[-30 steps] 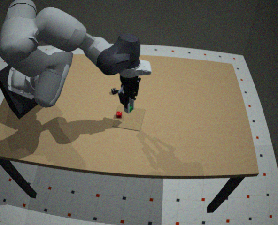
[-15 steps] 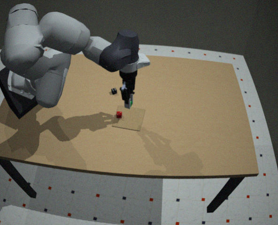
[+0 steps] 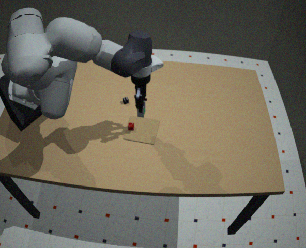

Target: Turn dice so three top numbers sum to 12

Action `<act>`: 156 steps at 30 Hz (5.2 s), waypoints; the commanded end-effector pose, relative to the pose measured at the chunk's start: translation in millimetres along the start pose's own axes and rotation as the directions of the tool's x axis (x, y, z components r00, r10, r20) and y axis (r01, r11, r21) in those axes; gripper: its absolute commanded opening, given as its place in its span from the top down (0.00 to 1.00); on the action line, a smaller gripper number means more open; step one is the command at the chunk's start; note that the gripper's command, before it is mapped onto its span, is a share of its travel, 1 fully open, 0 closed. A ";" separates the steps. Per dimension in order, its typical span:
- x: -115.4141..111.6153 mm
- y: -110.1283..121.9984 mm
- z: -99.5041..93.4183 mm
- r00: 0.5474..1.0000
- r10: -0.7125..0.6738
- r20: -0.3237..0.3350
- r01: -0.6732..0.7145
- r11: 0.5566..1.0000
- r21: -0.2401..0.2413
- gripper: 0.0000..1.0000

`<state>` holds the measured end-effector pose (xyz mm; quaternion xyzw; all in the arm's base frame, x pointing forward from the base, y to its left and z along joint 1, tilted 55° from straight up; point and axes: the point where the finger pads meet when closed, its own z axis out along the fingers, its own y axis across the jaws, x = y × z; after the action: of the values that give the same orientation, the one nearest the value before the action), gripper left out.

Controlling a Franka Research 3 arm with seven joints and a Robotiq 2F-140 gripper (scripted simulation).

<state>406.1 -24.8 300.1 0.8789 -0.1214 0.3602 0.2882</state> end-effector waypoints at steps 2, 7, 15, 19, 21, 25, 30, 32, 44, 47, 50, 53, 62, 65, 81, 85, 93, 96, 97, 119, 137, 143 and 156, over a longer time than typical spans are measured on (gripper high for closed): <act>0.4 1.5 -0.2 0.999 -0.044 0.001 0.044 0.999 -0.005 0.87; 0.4 1.6 2.2 0.999 -0.044 0.001 0.044 0.999 -0.005 0.87; 0.5 1.7 26.1 0.999 -0.044 0.001 0.044 0.999 -0.005 0.87; 0.5 1.8 35.2 0.999 -0.044 0.001 0.044 0.999 -0.005 0.87; 0.5 1.8 44.9 0.999 -0.044 0.001 0.044 0.999 -0.005 0.87; 0.5 2.0 63.9 0.999 -0.044 0.001 0.044 0.999 -0.005 0.87; 0.5 2.1 83.5 0.999 -0.044 0.001 0.044 0.999 -0.005 0.87; 0.5 2.1 88.8 0.999 -0.044 0.001 0.044 0.999 -0.005 0.87; 0.5 2.2 95.6 0.999 -0.044 0.001 0.044 0.999 -0.005 0.87; 0.5 2.2 95.6 0.999 -0.044 0.001 0.044 0.999 -0.005 0.87; 0.5 2.2 95.6 0.999 -0.044 0.001 0.044 0.999 -0.005 0.87; 0.5 2.2 95.6 0.999 -0.044 0.001 0.044 0.999 -0.005 0.87; 0.5 2.2 95.6 0.999 -0.044 0.001 0.044 0.999 -0.005 0.87; 0.5 2.2 95.6 0.999 -0.044 0.001 0.044 0.999 -0.005 0.87; 0.7 2.3 95.6 0.999 -0.043 0.001 0.043 0.999 -0.005 0.87; 1.1 2.6 95.6 0.999 -0.041 0.001 0.041 0.999 -0.005 0.87; 1.9 3.3 95.6 0.999 -0.037 0.001 0.037 0.999 -0.005 0.87; 1.9 3.4 95.6 0.999 -0.037 0.001 0.037 0.999 -0.005 0.87; 1.9 3.4 95.6 0.999 -0.037 0.001 0.037 0.999 -0.005 0.87; 2.0 3.5 95.6 0.999 -0.036 0.001 0.037 0.999 -0.005 0.87; 2.4 4.2 95.6 0.999 -0.034 0.001 0.034 0.999 -0.005 0.87; 2.4 4.2 95.6 0.999 -0.034 0.001 0.034 0.999 -0.005 0.87; 2.4 4.2 95.7 0.999 -0.034 0.001 0.034 0.999 -0.005 0.87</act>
<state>458.8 -85.1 247.1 0.8810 -0.1038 0.3518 0.2989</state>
